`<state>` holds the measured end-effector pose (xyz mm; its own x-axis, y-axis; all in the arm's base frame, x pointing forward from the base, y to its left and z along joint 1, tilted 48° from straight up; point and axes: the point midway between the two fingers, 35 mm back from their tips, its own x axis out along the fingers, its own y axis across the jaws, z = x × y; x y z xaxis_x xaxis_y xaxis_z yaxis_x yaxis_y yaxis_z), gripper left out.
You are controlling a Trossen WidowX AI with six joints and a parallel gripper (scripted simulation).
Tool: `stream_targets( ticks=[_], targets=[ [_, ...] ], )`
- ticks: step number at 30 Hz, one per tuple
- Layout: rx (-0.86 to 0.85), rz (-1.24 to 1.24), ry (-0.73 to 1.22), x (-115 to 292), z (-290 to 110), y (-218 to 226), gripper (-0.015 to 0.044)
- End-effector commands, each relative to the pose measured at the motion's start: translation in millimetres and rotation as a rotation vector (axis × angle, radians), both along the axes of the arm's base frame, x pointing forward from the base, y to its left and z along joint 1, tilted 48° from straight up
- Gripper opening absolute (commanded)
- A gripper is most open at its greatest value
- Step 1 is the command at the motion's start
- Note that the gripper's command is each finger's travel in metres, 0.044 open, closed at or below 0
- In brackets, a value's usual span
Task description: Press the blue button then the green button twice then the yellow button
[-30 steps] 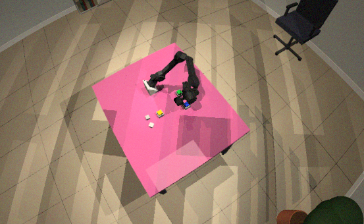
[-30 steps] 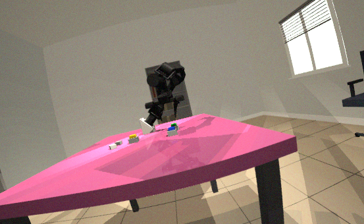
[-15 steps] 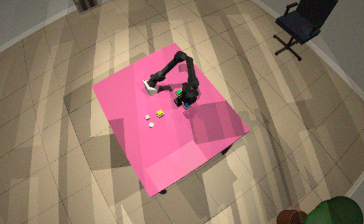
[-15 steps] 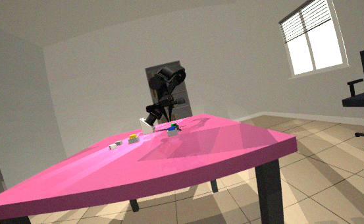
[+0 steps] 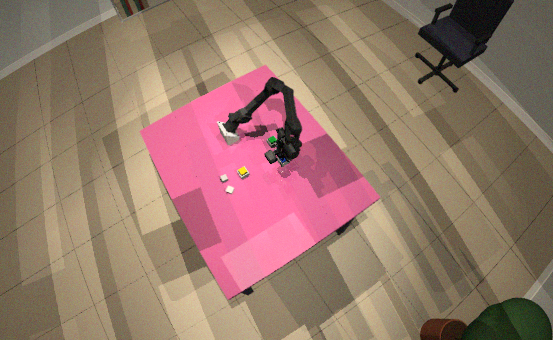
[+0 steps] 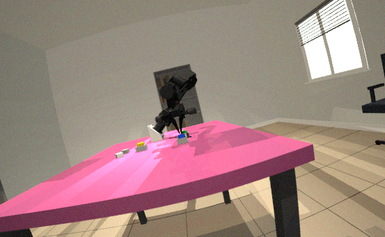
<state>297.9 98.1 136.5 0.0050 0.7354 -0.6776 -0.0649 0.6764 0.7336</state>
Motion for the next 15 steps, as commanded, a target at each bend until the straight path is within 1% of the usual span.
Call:
stream_targets(
  ticks=[1, 15],
  targets=[
    [0.006, 0.002, 0.003, -1.1, -3.7, 6.0, 0.0020],
    [0.007, 0.002, 0.003, -1.4, -8.4, 11.5, 0.0020]
  ],
)
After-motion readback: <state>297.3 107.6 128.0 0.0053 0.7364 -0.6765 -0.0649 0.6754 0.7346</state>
